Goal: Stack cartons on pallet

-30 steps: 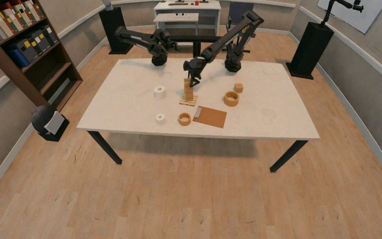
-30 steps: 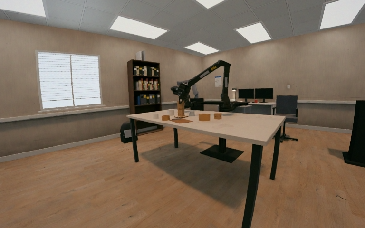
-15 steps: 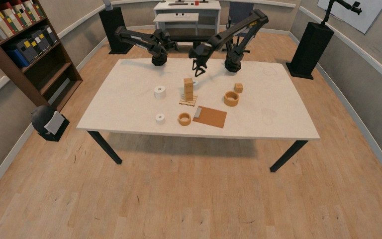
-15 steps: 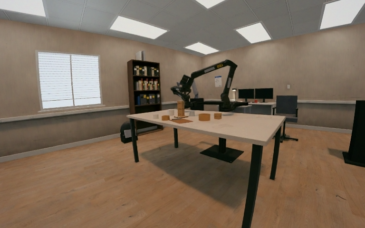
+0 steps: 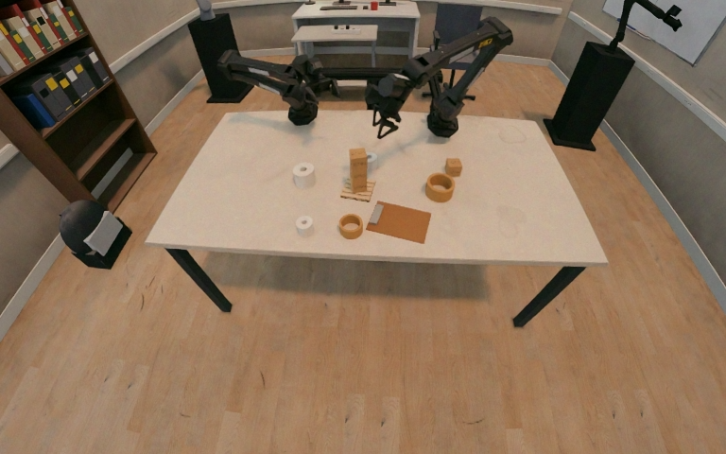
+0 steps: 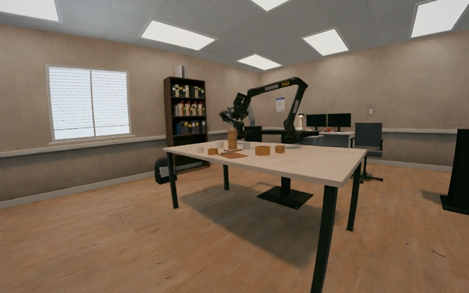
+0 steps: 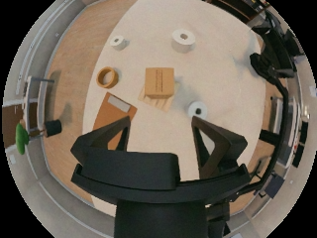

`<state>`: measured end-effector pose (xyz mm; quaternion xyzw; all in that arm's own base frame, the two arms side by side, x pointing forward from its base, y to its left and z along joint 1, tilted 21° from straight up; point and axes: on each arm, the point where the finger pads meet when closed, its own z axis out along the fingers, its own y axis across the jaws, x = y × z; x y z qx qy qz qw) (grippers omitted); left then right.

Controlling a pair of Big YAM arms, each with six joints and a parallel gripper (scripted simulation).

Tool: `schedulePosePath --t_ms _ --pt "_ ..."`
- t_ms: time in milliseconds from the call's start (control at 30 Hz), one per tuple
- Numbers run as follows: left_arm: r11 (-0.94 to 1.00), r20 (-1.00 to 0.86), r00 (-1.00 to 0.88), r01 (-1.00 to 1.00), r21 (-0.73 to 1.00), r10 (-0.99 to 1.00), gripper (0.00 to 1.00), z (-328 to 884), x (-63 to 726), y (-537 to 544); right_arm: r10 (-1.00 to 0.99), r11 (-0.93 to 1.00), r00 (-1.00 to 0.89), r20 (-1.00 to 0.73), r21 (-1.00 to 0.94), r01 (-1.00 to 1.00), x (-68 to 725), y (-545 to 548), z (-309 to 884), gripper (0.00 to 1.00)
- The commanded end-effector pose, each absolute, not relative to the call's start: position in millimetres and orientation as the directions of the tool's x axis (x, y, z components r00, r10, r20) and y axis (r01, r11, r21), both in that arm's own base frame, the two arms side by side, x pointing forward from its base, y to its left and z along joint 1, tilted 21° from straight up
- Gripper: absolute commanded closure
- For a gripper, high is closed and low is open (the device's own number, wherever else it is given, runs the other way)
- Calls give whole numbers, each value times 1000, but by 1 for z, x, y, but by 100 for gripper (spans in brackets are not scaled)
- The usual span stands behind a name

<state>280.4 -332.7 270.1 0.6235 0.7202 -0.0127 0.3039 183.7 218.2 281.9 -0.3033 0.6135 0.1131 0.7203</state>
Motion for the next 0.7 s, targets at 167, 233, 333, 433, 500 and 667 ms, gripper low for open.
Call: schedulePosePath --t_ms 167,233,333,433,500,667 --pt "467 -410 -321 821 329 854 17 247 288 -241 -139 784 234 -962 -251 -568 183 242 316 0" --pt "551 -383 -423 762 341 821 17 233 290 -202 -147 768 234 -961 -260 -585 183 255 318 0" --pt "676 -374 -566 649 348 735 17 213 288 -147 -163 743 232 -959 -274 -610 186 280 319 0" --pt "719 -388 -605 602 349 695 17 207 288 -132 -169 730 231 -958 -279 -623 186 291 319 0" --pt "799 -416 -683 501 332 600 17 193 284 -102 -179 705 231 -956 -289 -648 186 314 317 0" --pt "919 -453 -806 278 278 381 17 152 261 -41 -208 623 233 -950 -312 -717 180 376 303 0"
